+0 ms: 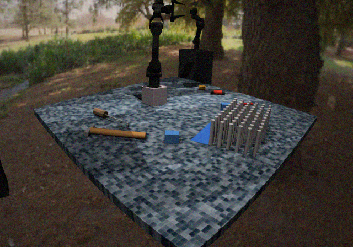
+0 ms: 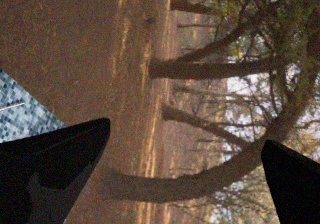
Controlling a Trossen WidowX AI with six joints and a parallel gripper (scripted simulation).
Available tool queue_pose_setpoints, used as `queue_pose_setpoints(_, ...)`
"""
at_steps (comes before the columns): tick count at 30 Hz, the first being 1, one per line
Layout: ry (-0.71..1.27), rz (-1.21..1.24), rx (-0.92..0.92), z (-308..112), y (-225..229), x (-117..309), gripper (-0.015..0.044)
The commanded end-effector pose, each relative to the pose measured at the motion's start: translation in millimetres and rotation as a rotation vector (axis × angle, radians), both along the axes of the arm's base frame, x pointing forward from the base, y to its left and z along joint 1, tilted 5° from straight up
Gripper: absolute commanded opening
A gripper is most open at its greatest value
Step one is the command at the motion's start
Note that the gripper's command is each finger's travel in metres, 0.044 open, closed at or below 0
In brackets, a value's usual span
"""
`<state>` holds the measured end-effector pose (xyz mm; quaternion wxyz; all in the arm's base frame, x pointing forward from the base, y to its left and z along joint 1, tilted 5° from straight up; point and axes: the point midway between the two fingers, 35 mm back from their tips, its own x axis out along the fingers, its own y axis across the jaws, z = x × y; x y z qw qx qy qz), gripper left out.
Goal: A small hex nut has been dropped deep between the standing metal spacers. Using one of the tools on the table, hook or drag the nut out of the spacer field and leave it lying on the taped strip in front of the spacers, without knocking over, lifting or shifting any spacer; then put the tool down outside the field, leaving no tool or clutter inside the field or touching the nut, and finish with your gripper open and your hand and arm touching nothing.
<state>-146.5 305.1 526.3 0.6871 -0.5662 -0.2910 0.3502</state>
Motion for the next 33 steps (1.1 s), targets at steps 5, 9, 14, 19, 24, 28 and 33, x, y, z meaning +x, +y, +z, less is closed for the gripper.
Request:
queue_pose_setpoints(5, 0.032, 0.016, 0.025, -15.2, 20.4, 16.0, 0.044)
queue_pose_setpoints(9, 0.086, -0.037, 0.062, -39.9, 63.1, 49.1, 0.044)
queue_pose_setpoints(14, 0.159, -0.106, 0.105, -74.1, 107.7, 105.6, 0.044)
queue_pose_setpoints(19, 0.239, -0.178, 0.15, -111.7, 137.9, 175.9, 0.044)
queue_pose_setpoints(24, 0.326, -0.253, 0.198, -151.4, 149.4, 255.3, 0.044)
queue_pose_setpoints(28, 0.402, -0.317, 0.242, -184.5, 143.7, 321.4, 0.044)
queue_pose_setpoints(33, 0.399, -0.415, 0.244, -214.2, 120.0, 380.6, 0.044)
